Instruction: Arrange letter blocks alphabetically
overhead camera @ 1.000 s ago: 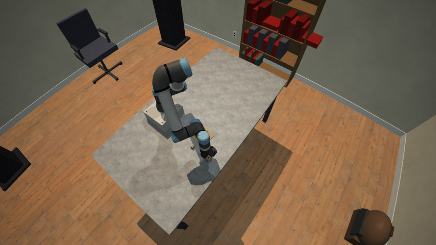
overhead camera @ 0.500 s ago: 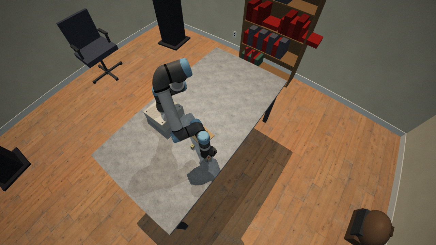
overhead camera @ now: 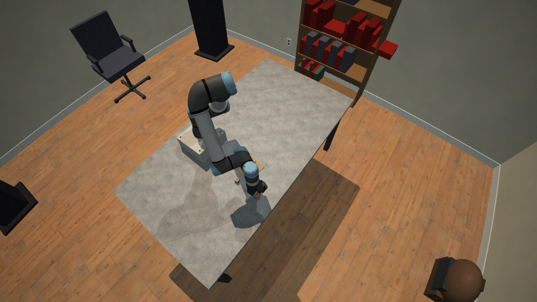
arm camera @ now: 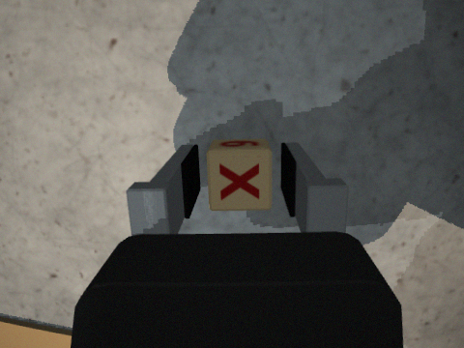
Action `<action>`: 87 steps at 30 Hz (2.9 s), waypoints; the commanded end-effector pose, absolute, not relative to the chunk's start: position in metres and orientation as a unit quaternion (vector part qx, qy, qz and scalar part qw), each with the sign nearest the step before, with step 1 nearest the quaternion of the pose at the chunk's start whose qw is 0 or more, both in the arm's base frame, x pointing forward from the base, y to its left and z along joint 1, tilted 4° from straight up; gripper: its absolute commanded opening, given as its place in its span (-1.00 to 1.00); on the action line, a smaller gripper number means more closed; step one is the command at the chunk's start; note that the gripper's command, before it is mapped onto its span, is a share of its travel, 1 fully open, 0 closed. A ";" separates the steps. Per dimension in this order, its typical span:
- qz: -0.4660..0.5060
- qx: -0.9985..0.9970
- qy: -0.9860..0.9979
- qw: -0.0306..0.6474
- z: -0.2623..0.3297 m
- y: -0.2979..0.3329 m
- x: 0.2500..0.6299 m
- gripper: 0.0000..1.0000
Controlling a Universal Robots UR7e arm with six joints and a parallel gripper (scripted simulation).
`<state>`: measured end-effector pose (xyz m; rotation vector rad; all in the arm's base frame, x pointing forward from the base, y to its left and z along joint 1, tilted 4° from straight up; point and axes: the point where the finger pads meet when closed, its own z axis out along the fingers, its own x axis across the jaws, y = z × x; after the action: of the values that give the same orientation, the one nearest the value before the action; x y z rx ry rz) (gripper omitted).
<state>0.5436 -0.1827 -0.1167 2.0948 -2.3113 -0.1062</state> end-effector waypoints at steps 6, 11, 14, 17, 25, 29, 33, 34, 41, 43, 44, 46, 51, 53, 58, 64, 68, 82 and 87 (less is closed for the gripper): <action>-0.033 0.671 -0.741 0.010 -0.116 -0.184 0.543 -0.01; -0.033 0.671 -0.741 0.010 -0.116 -0.184 0.543 -0.01; -0.033 0.671 -0.741 0.010 -0.116 -0.184 0.543 -0.01; -0.033 0.671 -0.741 0.010 -0.116 -0.184 0.543 -0.01; -0.033 0.671 -0.741 0.010 -0.116 -0.184 0.543 -0.01; -0.033 0.671 -0.741 0.010 -0.116 -0.184 0.543 -0.01; -0.033 0.671 -0.741 0.010 -0.116 -0.184 0.543 -0.01; -0.033 0.671 -0.741 0.010 -0.116 -0.184 0.543 -0.01; -0.033 0.671 -0.741 0.010 -0.116 -0.184 0.543 -0.01; -0.033 0.671 -0.741 0.010 -0.115 -0.184 0.543 -0.01; -0.033 0.671 -0.741 0.010 -0.114 -0.184 0.543 -0.01; -0.032 0.671 -0.741 0.010 -0.109 -0.185 0.544 -0.01; -0.031 0.671 -0.741 0.010 -0.082 -0.186 0.547 -0.01; -0.031 0.671 -0.741 0.010 -0.067 -0.187 0.548 -0.01; -0.031 0.671 -0.741 0.010 -0.037 -0.188 0.550 -0.01; -0.031 0.671 -0.741 0.010 -0.016 -0.189 0.551 -0.01; -0.031 0.671 -0.741 0.010 -0.014 -0.189 0.551 -0.01; -0.034 0.677 -0.735 0.010 -0.016 -0.186 0.547 -0.01; -0.034 0.696 -0.717 0.009 -0.015 -0.182 0.543 -0.01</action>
<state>0.5477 -0.1848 -0.0167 2.1216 -2.2876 -0.1073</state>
